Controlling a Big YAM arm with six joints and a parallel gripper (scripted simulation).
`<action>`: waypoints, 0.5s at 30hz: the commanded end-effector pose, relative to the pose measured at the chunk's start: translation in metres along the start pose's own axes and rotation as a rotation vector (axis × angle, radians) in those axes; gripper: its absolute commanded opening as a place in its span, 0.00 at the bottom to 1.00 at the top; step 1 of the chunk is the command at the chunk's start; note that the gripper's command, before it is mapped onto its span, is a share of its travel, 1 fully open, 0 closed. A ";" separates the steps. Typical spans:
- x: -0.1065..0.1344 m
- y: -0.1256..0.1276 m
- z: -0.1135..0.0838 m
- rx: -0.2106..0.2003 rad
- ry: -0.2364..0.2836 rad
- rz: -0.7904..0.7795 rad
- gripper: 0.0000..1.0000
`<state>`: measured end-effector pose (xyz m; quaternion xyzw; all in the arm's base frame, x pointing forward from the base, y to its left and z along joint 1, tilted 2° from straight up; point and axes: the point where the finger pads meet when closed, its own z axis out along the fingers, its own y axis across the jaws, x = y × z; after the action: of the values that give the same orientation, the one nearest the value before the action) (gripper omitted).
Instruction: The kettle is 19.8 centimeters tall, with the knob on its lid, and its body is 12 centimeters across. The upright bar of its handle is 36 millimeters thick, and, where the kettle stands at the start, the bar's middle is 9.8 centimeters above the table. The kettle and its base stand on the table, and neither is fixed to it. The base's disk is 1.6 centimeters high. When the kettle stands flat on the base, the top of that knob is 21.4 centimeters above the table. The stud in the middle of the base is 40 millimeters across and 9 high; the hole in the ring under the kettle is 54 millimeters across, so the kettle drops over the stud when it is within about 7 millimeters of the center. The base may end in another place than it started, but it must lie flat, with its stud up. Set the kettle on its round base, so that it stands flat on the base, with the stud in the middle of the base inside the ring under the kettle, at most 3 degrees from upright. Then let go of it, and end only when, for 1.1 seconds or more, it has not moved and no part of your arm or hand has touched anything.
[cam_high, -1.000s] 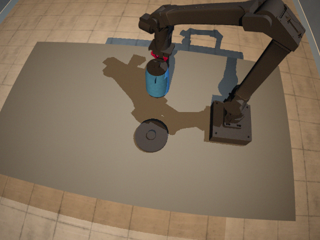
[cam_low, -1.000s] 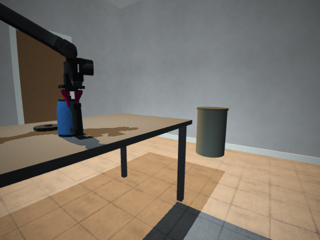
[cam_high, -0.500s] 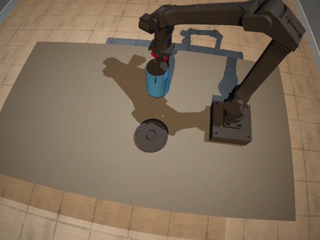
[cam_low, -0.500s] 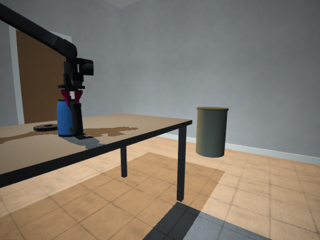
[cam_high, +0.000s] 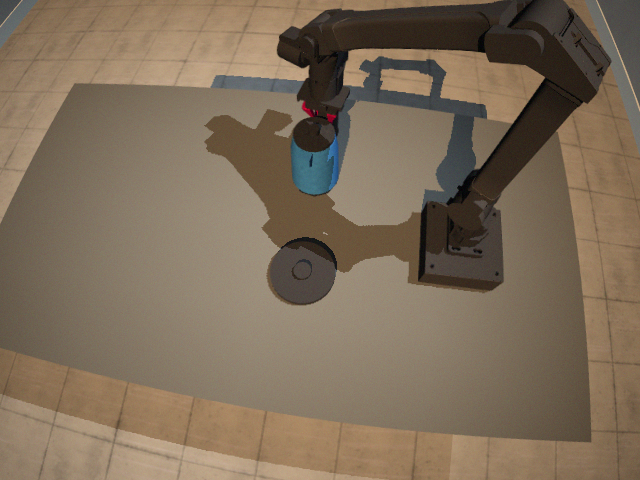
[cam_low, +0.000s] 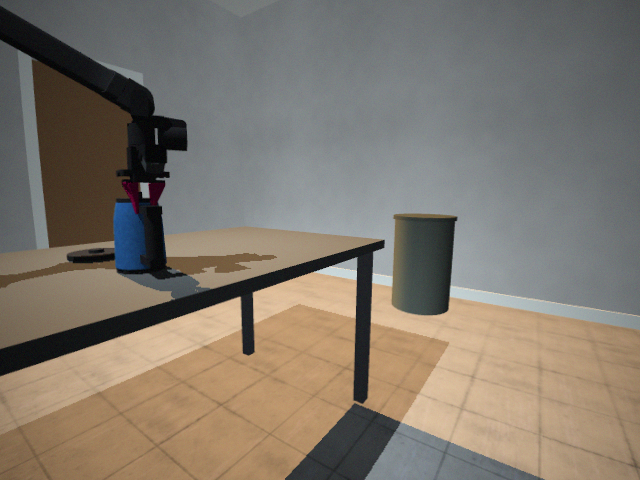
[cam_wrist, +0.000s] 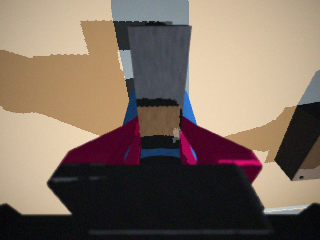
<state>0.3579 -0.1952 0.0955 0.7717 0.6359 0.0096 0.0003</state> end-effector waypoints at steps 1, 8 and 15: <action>-0.005 0.022 -0.038 -0.076 -0.028 -0.006 0.00; -0.005 0.022 -0.048 -0.077 -0.026 -0.006 0.00; -0.005 0.021 -0.058 -0.078 -0.026 -0.006 0.00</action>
<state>0.3465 -0.1895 0.1028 0.7717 0.6357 0.0018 -0.0155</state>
